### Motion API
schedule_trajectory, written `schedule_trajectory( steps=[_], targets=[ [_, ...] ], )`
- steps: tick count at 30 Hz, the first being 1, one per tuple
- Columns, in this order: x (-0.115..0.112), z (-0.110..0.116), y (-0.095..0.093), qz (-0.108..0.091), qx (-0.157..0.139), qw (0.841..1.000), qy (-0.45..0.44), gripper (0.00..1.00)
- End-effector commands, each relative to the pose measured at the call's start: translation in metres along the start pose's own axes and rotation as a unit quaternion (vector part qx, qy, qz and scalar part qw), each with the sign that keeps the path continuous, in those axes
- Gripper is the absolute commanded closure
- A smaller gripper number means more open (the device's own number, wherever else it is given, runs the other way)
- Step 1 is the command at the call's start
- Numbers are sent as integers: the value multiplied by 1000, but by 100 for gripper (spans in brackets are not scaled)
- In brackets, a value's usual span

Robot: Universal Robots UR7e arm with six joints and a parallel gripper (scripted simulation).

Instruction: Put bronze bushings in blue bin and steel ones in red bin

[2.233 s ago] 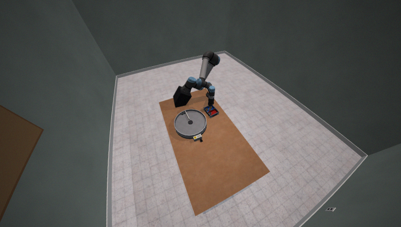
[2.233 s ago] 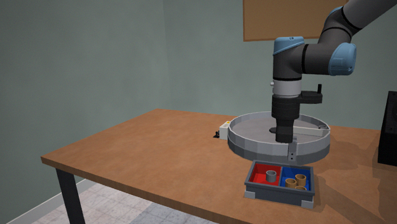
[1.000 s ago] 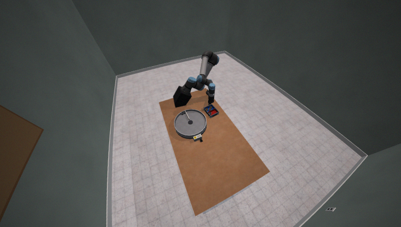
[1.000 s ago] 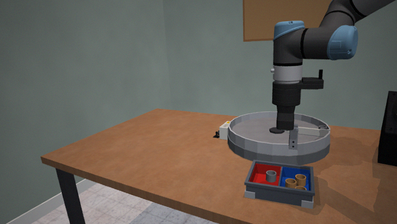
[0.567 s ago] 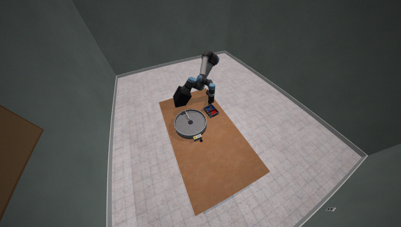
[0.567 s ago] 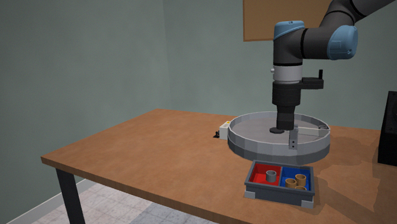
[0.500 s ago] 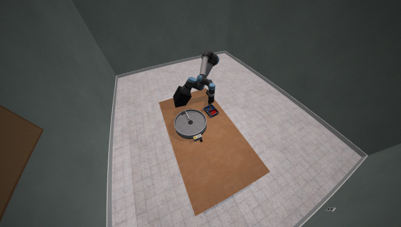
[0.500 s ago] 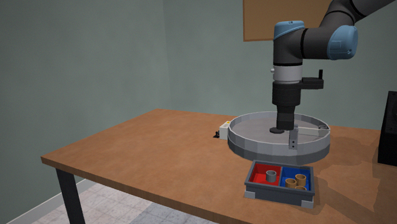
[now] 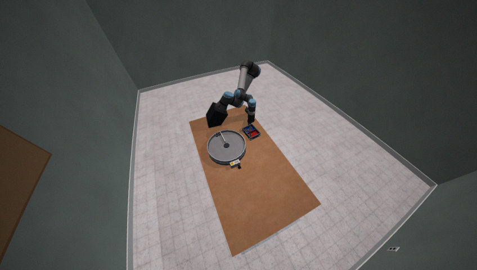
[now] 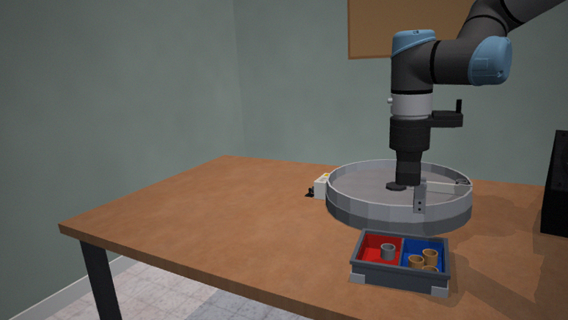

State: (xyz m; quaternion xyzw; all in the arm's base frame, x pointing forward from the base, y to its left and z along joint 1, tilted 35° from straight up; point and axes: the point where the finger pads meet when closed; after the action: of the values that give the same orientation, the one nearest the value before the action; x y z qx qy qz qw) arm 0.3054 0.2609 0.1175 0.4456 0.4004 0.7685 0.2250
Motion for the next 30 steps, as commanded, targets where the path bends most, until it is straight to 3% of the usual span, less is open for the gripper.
schedule_trajectory(
  steps=[1,12,14,16,19,22,27,30],
  targets=[
    [0,0,0,0,0,1000,0,58],
    [0,0,0,0,0,1000,0,58],
    [-18,-10,0,0,0,999,36,60],
    [-18,-10,0,0,0,999,36,60],
    [-45,-27,-1,0,0,996,90,60],
    [-45,-27,-1,0,0,996,90,60],
    [-87,-52,-2,0,0,985,175,60],
    [-89,-54,-2,0,0,984,180,60]
  ],
)
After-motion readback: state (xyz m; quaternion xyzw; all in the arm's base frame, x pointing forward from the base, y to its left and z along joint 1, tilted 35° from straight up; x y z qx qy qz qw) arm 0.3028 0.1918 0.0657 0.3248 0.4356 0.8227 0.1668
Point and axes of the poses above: the point where the finger pads meet when closed, its own y axis back along the fingers, its own x axis across the jaws, z = x × y, and after that the axes turned 11 degrees about y, right-handed
